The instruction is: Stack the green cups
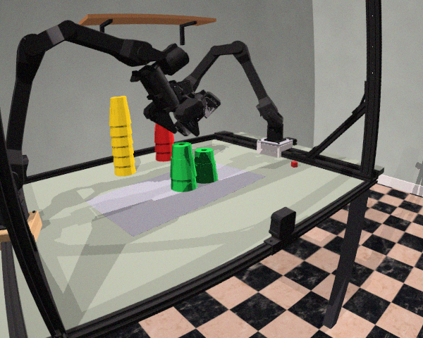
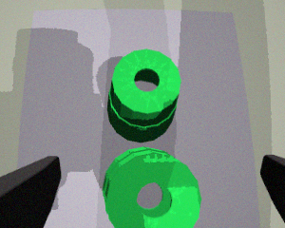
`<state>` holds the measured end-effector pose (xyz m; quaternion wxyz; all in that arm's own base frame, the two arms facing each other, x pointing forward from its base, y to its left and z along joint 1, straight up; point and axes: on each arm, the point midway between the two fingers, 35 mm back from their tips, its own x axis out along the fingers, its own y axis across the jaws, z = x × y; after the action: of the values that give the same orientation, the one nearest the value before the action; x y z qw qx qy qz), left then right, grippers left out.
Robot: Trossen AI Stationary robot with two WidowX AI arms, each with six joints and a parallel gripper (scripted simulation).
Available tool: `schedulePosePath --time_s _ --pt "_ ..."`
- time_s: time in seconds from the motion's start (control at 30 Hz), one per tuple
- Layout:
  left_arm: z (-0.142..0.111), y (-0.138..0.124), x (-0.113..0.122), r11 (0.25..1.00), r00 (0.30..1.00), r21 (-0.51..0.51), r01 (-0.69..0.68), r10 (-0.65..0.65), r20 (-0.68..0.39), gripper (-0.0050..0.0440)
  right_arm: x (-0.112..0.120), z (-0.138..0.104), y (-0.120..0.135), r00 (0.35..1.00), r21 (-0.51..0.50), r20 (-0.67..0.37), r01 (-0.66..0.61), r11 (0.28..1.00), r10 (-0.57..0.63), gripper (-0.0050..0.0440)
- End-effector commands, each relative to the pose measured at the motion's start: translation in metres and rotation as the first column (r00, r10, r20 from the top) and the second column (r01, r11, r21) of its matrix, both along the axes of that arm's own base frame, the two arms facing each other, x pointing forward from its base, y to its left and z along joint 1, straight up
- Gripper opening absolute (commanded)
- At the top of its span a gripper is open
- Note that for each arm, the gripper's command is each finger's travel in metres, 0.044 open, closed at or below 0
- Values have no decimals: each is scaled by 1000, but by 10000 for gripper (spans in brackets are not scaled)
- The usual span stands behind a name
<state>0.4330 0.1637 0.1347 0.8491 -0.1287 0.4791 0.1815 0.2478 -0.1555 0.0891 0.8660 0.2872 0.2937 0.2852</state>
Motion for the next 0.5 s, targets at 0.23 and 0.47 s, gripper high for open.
schedulePosePath --time_s 0.23,0.47 --pt "-19 0 0 1000 1000 -9 -4 4 -9 440 0 0 0 1000 2 5 2 1000 -2 440" --pt "-27 0 0 1000 1000 -9 -4 4 -9 440 0 0 0 1000 2 5 2 1000 -2 440"
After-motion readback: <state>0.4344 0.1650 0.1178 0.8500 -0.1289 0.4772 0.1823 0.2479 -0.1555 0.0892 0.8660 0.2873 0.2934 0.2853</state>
